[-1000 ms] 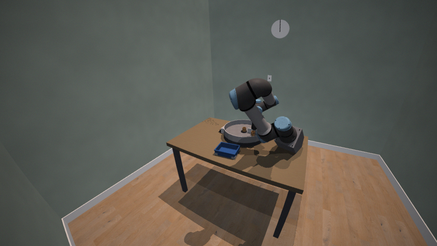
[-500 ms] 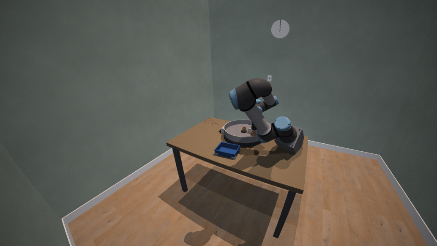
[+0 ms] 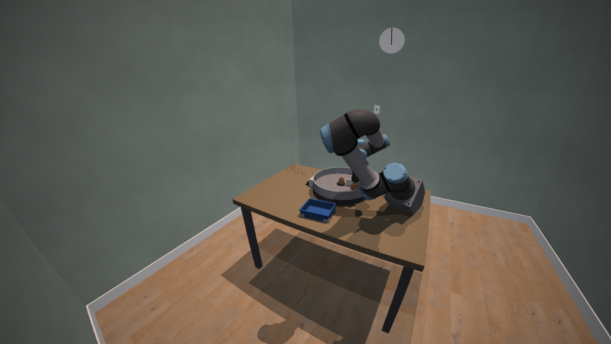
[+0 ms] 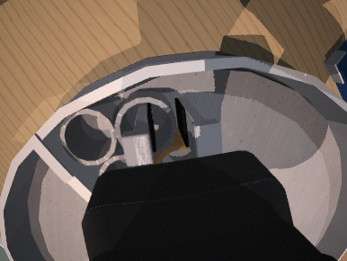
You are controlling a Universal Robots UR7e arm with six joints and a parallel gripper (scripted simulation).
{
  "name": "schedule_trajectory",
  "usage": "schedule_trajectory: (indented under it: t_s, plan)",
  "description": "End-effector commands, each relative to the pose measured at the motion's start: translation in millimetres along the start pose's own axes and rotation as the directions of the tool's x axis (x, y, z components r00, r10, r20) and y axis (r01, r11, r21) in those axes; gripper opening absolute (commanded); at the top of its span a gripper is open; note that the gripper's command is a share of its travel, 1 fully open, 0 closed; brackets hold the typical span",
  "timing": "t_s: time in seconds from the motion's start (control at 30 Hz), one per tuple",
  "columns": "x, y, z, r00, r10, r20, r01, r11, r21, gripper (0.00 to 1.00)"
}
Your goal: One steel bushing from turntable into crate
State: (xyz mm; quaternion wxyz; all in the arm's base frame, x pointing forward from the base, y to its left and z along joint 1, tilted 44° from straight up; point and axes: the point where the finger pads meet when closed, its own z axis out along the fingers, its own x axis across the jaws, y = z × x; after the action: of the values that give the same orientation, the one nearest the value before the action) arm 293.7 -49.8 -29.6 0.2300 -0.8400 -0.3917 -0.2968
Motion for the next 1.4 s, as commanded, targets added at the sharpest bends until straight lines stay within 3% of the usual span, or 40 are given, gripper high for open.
schedule_trajectory:
  t_s: [0.0,1.27,1.37]
  plan:
    - [0.8,-1.3,2.1,1.000,0.001,-0.003,-0.001,1.000,0.004,0.45]
    - [1.7,2.6,0.5,1.000,0.001,-0.003,-0.001,1.000,0.004,0.45]
    - [1.5,2.0,0.0,1.000,0.002,-0.003,-0.002,1.000,0.003,0.41]
